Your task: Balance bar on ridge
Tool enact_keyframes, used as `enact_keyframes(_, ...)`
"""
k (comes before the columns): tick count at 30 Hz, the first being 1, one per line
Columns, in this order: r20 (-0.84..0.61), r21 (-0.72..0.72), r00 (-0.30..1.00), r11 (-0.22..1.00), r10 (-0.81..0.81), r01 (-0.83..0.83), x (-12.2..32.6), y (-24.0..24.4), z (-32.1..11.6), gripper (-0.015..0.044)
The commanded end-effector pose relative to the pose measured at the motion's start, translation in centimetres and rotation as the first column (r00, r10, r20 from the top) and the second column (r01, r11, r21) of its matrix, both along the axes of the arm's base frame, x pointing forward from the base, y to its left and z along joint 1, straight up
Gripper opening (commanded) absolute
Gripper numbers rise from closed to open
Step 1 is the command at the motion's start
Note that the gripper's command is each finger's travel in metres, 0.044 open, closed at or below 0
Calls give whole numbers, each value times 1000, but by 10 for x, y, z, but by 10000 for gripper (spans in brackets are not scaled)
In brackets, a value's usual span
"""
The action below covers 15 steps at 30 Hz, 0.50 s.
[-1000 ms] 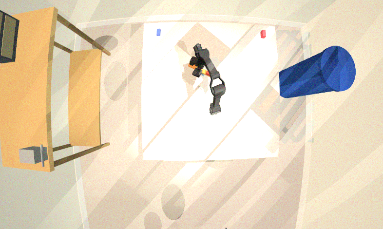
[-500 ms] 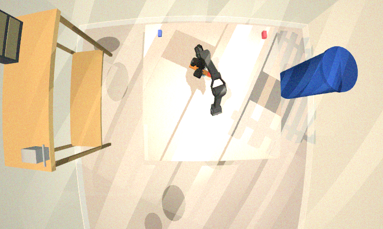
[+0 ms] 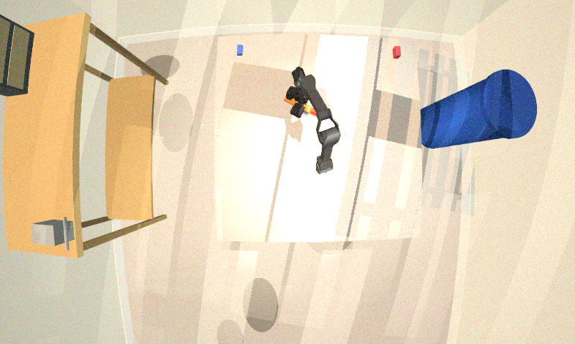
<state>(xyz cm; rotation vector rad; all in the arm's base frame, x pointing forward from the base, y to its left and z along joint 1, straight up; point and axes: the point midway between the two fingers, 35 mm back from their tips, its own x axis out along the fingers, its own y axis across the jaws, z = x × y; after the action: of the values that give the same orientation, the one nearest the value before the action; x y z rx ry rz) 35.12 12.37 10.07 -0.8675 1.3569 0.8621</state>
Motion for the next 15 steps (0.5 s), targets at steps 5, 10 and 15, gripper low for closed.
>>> enact_keyframes(5,3,-3,1000,1000,-4,4,1,-1,-1,0)
enact_keyframes(10,3,-3,1000,1000,-4,4,0,-1,-1,0)
enact_keyframes(15,3,-3,1000,1000,-4,4,0,-1,-2,0)
